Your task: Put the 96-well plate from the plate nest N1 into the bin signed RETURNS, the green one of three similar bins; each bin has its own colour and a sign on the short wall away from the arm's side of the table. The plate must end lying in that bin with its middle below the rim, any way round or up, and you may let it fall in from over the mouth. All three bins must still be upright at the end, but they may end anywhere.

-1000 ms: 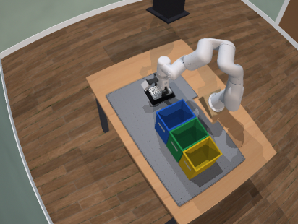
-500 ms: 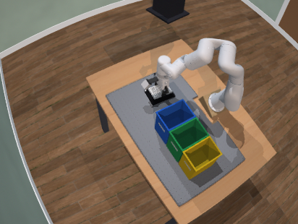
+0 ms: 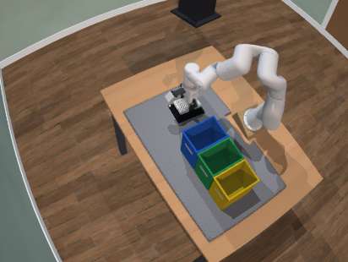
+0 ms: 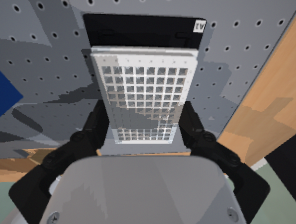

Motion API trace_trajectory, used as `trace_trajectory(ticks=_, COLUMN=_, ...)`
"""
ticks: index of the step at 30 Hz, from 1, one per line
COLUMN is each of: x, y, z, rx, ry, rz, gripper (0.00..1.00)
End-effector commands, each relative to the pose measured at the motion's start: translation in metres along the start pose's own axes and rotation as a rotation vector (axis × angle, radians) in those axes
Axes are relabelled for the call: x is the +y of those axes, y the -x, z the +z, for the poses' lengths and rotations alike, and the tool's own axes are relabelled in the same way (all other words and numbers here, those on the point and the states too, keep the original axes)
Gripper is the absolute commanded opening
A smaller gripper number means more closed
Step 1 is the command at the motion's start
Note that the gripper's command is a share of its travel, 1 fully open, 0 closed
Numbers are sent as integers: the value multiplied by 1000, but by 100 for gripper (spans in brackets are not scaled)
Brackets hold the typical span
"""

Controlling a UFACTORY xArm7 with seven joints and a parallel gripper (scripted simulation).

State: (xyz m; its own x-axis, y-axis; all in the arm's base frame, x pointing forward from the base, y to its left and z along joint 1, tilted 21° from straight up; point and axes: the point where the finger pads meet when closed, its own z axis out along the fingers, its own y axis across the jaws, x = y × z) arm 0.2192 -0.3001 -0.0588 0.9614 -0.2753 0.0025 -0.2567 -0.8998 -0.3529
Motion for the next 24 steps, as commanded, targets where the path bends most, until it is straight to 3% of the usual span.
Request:
trace_trajectory(ticks=1, x=1, y=-1, z=-10, rx=3, ry=3, rz=0, gripper=0)
trace_trajectory(ticks=24, x=1, y=-1, z=-42, rx=3, ry=3, rz=0, gripper=0)
